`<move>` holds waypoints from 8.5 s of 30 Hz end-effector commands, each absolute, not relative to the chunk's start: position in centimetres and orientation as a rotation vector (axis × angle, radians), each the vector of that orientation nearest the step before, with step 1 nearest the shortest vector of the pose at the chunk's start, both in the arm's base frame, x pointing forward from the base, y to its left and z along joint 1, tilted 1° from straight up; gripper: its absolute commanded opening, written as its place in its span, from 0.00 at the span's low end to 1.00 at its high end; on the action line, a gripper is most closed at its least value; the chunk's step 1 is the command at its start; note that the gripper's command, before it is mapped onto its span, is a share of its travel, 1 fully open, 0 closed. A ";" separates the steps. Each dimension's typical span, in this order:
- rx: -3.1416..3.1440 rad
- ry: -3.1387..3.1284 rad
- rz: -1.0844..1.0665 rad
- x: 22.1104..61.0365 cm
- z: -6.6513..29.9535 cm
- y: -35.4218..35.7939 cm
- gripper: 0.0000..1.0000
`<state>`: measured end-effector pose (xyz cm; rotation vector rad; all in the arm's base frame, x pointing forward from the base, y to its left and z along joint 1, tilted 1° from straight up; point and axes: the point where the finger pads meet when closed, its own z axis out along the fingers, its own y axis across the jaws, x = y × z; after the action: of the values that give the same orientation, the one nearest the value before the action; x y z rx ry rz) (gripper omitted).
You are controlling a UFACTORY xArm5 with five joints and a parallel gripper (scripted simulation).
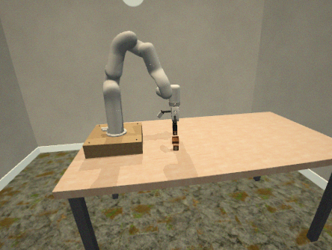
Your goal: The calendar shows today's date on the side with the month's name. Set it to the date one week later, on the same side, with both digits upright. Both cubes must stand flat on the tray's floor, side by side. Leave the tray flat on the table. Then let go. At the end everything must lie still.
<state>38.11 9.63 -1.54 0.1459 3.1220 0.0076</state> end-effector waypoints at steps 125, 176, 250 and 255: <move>0.146 3.119 0.009 38.2 -2.3 9.6 0.29; 0.192 3.114 0.003 36.9 6.7 0.5 0.29; 0.192 3.114 0.003 37.1 0.4 0.5 0.29; 0.192 3.114 0.003 37.1 0.4 0.5 0.29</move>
<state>36.94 0.49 0.30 0.1919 3.1171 0.0021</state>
